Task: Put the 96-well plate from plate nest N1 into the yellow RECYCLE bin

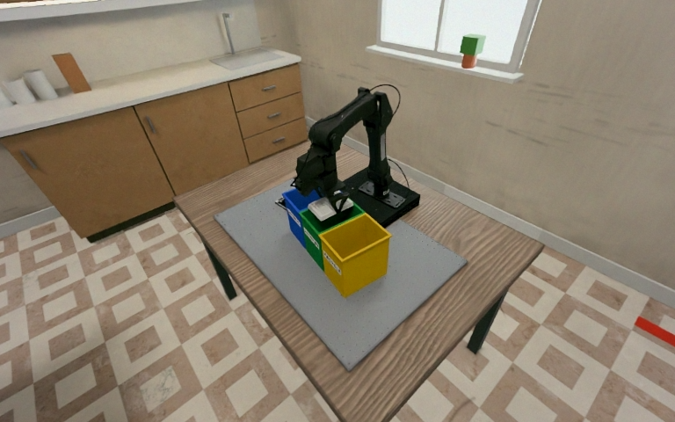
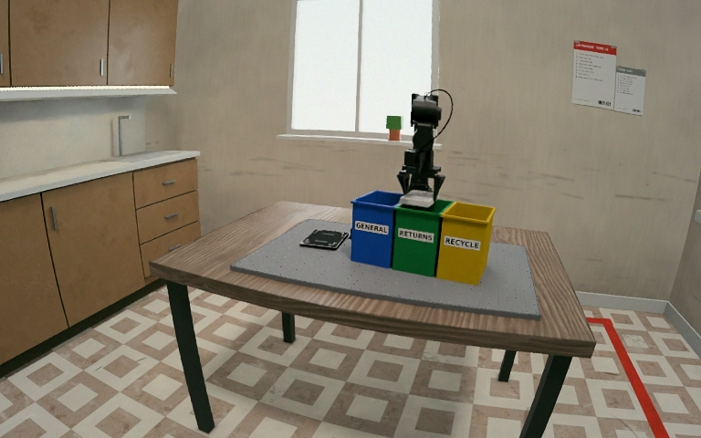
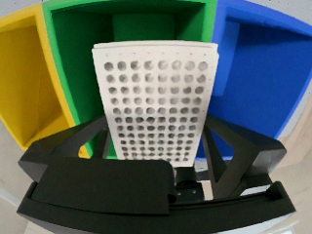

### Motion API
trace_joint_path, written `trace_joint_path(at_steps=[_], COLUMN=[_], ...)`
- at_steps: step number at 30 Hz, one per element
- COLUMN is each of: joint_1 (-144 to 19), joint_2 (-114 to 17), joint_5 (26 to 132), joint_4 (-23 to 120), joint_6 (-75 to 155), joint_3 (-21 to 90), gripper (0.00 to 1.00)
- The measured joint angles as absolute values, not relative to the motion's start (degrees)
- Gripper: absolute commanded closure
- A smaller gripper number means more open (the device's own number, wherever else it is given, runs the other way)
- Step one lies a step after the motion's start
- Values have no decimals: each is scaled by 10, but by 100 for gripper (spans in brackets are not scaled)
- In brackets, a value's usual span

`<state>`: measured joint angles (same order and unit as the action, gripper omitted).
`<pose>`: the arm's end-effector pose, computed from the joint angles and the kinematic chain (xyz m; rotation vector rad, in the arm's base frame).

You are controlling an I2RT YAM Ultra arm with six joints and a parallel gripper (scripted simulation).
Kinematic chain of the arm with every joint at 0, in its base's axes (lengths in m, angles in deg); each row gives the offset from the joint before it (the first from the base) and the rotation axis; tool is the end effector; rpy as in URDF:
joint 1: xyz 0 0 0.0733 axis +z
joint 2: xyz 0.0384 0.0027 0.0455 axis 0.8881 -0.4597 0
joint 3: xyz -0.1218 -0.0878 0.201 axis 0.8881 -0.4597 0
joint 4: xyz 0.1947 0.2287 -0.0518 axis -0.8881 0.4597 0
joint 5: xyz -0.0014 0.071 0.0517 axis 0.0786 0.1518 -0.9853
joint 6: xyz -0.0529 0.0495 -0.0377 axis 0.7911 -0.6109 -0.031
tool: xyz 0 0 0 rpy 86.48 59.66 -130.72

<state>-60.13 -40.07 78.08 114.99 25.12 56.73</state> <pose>0.3451 0.0179 0.2519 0.3350 3.1009 0.0454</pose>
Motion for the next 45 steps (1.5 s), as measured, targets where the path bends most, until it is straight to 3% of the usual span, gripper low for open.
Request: trace_joint_path(at_steps=[45], joint_1=[-410], joint_2=[-556], joint_5=[790], joint_4=[1192], joint_6=[49], joint_3=[774], gripper=[100])
